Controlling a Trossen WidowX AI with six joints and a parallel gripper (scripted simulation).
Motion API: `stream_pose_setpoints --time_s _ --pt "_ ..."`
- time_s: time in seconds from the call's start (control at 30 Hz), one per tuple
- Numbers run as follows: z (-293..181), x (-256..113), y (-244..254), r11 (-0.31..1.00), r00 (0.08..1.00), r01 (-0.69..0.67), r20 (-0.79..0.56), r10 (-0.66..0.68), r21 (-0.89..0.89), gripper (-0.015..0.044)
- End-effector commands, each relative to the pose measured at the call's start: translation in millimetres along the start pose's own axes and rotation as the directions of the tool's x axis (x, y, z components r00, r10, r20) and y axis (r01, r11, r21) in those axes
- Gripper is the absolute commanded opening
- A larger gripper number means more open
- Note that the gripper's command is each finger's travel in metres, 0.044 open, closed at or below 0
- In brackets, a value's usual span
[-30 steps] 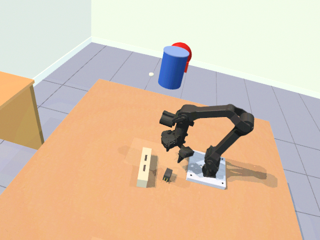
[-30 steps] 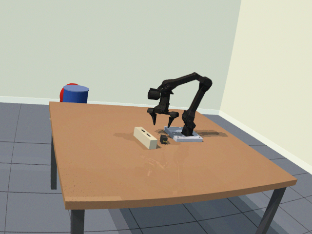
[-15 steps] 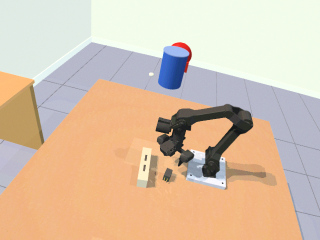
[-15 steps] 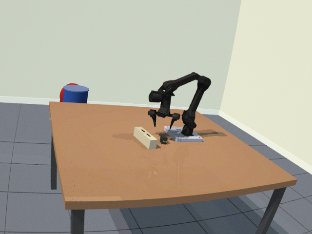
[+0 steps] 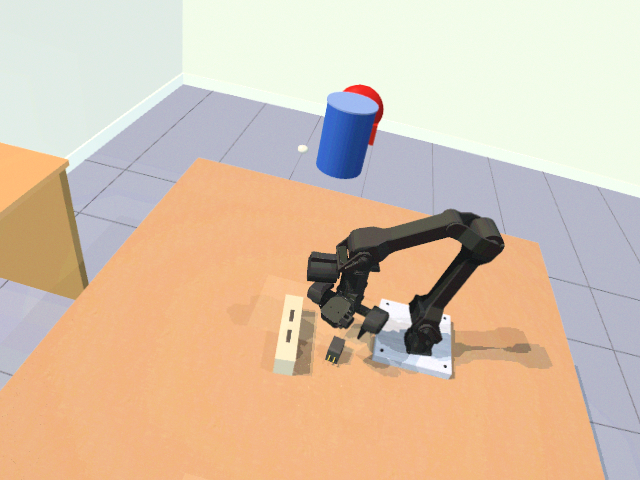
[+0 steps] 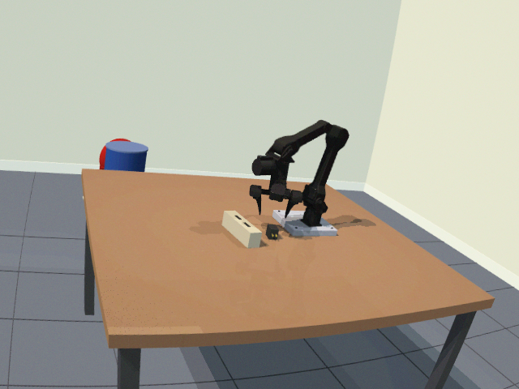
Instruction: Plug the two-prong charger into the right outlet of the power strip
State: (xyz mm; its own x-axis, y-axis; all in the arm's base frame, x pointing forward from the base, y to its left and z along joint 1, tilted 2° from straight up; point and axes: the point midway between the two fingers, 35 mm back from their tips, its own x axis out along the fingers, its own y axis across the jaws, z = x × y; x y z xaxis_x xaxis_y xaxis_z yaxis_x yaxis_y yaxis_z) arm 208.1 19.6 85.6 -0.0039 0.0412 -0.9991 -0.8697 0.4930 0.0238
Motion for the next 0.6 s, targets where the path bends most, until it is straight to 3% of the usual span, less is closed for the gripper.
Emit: stream_pose_setpoints --time_s 0.0,0.3,0.57 --pt "7.5 -1.1 0.6 0.998 1.000 0.017 -0.018 -0.019 -0.063 0.0440" --pt "22.2 -0.1 8.1 0.980 0.997 0.035 -0.059 -0.047 -0.197 0.0440" --pt "23.3 2.9 8.6 0.978 0.997 0.036 -0.062 -0.050 -0.207 0.0440"
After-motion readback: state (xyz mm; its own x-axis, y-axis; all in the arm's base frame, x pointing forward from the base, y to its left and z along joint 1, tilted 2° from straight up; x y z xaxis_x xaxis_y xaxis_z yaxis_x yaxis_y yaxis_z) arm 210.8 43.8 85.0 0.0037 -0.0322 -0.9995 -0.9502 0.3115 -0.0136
